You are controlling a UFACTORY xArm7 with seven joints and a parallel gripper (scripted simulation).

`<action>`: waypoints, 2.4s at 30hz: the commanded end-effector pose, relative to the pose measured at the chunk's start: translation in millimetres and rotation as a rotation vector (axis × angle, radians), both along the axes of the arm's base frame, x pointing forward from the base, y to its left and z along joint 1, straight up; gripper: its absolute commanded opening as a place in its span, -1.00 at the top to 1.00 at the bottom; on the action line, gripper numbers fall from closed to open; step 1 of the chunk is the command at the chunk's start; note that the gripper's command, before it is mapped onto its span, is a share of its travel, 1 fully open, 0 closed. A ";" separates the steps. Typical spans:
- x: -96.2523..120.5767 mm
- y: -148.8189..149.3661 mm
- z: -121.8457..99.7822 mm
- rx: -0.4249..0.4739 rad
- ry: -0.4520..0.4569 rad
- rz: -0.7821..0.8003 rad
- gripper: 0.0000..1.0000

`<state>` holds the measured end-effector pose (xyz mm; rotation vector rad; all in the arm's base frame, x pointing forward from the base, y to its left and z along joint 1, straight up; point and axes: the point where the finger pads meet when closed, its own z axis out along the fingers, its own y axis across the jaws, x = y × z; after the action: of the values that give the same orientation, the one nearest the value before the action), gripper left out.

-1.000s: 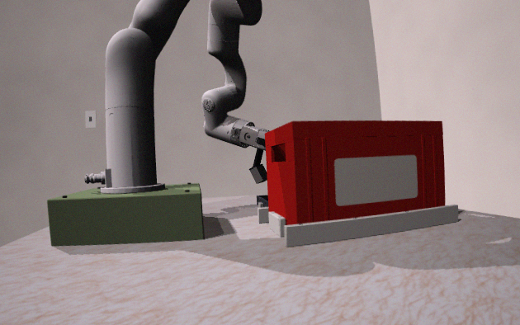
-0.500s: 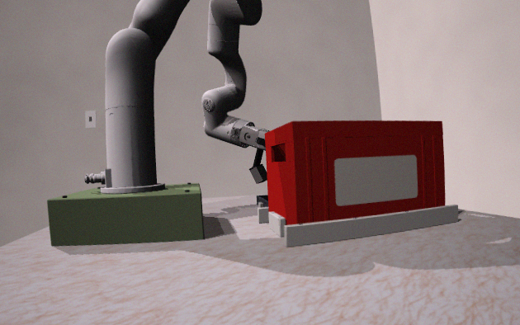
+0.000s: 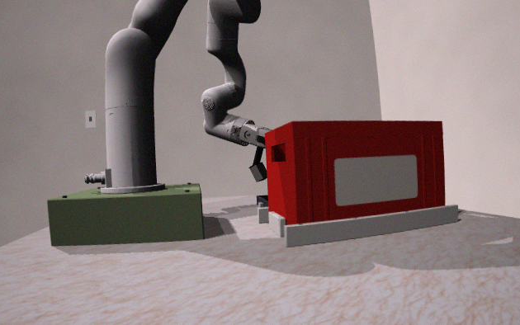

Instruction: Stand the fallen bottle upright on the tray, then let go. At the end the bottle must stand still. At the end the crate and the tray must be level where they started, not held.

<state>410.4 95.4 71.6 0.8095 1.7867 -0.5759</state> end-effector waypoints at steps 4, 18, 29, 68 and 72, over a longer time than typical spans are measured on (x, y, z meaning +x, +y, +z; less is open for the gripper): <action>0.8 0.6 6.5 0.001 -0.003 0.000 -1.00; 0.8 0.8 29.4 0.001 -0.003 0.000 -1.00; 0.9 0.9 56.2 0.001 -0.003 0.000 -1.00; 0.9 1.1 96.0 0.001 -0.003 0.000 1.00; 0.9 1.1 96.0 0.001 -0.003 0.000 1.00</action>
<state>410.6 95.9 166.4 0.8094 1.7869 -0.5760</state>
